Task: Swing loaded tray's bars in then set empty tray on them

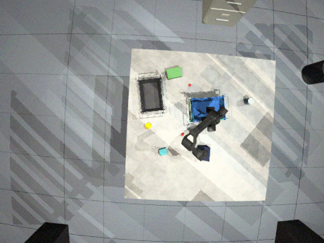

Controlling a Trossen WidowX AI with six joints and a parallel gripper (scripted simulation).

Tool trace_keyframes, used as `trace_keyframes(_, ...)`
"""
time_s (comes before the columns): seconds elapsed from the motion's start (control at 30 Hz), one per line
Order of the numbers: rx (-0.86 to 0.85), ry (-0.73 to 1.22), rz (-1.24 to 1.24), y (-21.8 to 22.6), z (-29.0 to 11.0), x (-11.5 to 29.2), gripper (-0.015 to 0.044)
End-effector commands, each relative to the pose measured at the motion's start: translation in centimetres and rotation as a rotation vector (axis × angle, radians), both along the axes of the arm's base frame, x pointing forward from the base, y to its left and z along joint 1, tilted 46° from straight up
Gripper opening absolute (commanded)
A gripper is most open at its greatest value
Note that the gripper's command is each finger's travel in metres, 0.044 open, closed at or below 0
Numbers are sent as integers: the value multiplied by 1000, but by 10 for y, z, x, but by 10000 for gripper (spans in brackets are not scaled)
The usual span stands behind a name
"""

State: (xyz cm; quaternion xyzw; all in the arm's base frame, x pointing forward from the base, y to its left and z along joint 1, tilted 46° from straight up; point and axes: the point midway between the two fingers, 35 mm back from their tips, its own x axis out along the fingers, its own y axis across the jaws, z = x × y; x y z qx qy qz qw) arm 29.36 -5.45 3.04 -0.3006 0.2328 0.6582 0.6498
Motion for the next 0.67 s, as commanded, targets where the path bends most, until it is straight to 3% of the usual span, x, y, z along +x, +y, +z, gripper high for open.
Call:
trace_keyframes(0.0,-5,0,-11,-7,6,2,440)
trace_keyframes(0.5,-29,27,-125,-75,73,-4,440)
trace_keyframes(0.63,-24,31,-134,-74,71,-6,440)
